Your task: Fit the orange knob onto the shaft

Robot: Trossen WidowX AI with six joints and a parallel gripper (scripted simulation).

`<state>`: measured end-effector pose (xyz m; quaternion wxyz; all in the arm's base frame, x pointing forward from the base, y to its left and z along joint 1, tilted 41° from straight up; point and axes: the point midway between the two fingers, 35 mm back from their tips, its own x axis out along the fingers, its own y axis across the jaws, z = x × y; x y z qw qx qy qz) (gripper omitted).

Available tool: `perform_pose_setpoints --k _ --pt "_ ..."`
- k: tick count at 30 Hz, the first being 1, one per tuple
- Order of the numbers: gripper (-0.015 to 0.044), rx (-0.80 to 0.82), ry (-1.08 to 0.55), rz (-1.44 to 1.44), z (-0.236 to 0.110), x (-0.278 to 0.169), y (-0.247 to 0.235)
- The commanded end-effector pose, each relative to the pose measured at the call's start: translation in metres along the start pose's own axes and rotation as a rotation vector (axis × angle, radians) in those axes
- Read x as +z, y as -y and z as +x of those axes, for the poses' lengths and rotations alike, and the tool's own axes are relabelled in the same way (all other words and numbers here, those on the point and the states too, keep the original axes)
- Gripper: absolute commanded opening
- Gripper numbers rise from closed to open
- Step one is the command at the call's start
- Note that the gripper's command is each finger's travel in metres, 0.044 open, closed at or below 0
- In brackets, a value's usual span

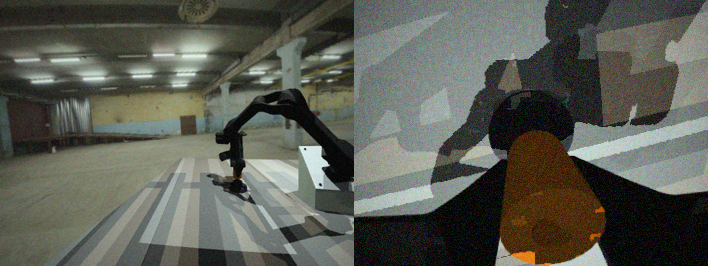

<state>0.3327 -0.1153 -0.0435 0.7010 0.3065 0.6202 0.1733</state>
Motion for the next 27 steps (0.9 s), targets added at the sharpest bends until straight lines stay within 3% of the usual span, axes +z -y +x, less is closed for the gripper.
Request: perform_pose_setpoints --k 1,27 --pt "0.0000 0.000 0.004 -0.027 -0.0029 -0.0005 0.0003" --pt "0.0000 0.000 0.004 -0.063 -0.0027 0.0031 -0.0007"
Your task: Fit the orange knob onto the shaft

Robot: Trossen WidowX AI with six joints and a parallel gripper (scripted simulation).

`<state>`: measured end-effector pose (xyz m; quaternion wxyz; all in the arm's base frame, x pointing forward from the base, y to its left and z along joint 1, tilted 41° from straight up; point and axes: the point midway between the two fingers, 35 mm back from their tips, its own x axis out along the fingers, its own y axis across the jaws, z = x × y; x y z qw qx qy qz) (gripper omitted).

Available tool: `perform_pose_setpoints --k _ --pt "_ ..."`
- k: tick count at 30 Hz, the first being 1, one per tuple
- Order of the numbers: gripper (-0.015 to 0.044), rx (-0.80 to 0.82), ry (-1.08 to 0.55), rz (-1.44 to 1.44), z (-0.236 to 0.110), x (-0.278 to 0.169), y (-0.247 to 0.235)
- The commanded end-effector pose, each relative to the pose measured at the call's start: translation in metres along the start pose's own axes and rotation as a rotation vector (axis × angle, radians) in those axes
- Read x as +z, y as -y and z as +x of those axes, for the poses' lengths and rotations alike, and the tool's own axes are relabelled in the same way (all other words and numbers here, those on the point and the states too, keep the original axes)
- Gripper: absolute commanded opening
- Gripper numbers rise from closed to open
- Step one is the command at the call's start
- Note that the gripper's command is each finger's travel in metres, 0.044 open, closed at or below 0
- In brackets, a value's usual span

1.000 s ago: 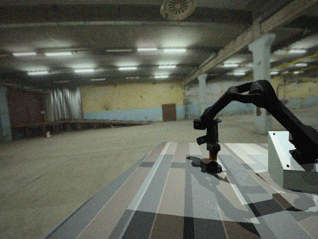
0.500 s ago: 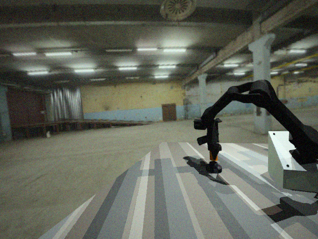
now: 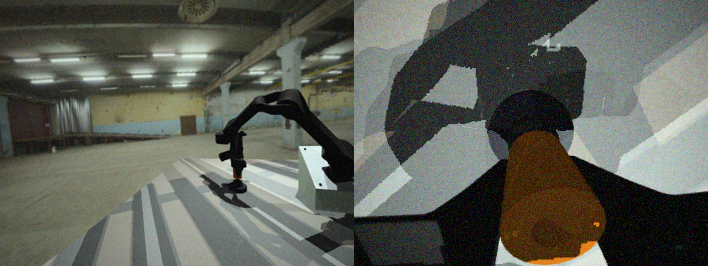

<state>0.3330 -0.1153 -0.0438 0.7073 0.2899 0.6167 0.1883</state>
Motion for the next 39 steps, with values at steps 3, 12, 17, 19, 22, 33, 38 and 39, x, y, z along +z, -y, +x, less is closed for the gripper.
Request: perform_pose_setpoints --k 3,12,17,19,22,33,38,39 --pt "0.0000 0.000 0.007 -0.057 -0.0030 0.0031 -0.0009" --pt "0.0000 0.000 0.007 -0.057 0.0020 0.0024 -0.0008" --pt "0.0000 0.000 0.006 -0.057 -0.0011 0.0014 0.0000" --pt "0.0000 0.000 0.006 -0.057 -0.0024 0.0008 0.0006" --pt "0.0000 -0.001 0.006 -0.086 -0.0030 -0.0001 0.0011" --pt "0.0000 -0.001 0.006 -0.110 0.0016 -0.0025 0.0036" --pt "0.0000 -0.001 0.006 -0.110 0.0022 -0.0018 0.0032" --pt "0.0000 -0.001 0.006 -0.110 0.0022 -0.0018 0.0032"
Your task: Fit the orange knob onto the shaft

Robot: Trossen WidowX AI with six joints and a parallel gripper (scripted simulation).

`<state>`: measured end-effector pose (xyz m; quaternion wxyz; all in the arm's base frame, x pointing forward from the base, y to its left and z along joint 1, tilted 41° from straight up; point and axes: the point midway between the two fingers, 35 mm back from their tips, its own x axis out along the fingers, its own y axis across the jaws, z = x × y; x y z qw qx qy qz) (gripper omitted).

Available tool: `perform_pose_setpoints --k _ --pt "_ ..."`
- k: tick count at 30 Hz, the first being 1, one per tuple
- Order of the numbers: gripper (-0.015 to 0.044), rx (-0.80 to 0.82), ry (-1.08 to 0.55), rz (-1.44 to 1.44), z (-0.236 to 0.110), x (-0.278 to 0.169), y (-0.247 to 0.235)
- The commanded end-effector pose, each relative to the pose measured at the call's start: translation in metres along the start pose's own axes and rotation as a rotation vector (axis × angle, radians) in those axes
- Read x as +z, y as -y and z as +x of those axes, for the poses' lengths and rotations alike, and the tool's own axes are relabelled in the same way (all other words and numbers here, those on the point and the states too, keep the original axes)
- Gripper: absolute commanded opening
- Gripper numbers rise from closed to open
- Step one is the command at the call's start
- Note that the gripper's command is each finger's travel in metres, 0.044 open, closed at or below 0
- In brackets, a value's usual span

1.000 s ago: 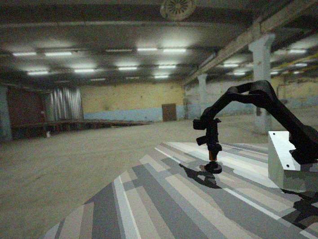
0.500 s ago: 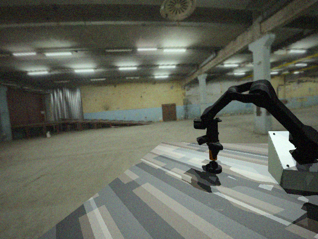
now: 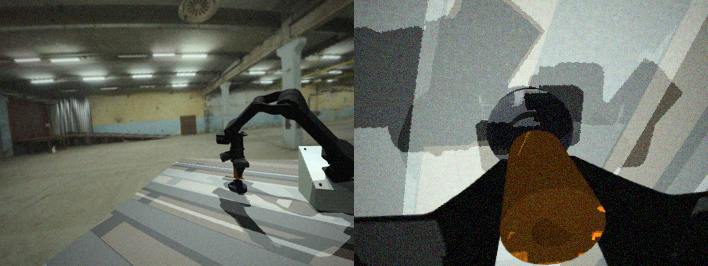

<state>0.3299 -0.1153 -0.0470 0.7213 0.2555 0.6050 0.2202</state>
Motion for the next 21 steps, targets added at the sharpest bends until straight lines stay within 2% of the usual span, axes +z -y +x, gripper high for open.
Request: perform_pose_setpoints --k 1,21 --pt "0.0000 -0.005 0.004 -0.009 0.0003 0.0014 0.0010" --pt "0.0000 -0.005 0.004 -0.061 -0.0044 0.0082 -0.0028"
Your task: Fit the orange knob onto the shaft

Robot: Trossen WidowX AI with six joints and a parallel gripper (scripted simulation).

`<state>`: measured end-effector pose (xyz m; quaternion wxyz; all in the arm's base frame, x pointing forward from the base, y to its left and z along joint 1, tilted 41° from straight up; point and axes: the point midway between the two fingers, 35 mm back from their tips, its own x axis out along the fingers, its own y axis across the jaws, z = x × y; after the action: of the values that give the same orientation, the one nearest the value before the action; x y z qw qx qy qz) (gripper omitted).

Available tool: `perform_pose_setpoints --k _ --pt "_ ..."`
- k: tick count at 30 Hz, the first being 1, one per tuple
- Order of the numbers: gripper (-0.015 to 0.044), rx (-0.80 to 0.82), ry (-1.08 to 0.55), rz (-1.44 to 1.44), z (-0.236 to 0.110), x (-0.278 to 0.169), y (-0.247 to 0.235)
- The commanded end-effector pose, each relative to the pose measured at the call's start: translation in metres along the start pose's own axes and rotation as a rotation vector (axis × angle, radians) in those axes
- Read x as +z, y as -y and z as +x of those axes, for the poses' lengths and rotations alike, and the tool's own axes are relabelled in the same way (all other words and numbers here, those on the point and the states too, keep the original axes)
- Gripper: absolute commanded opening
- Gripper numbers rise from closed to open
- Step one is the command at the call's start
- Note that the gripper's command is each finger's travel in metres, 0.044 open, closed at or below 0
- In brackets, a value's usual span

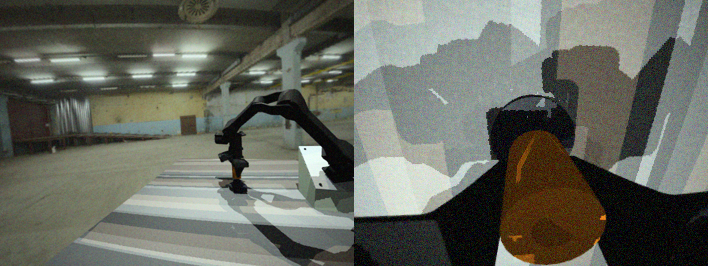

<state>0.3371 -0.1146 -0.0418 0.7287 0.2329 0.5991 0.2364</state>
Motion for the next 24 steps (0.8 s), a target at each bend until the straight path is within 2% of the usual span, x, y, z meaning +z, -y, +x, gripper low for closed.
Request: perform_pose_setpoints --k 1,24 --pt "0.0000 -0.001 0.005 -0.003 -0.0020 0.0003 0.0012" --pt "0.0000 -0.001 0.005 -0.039 0.0043 -0.0038 0.0032"
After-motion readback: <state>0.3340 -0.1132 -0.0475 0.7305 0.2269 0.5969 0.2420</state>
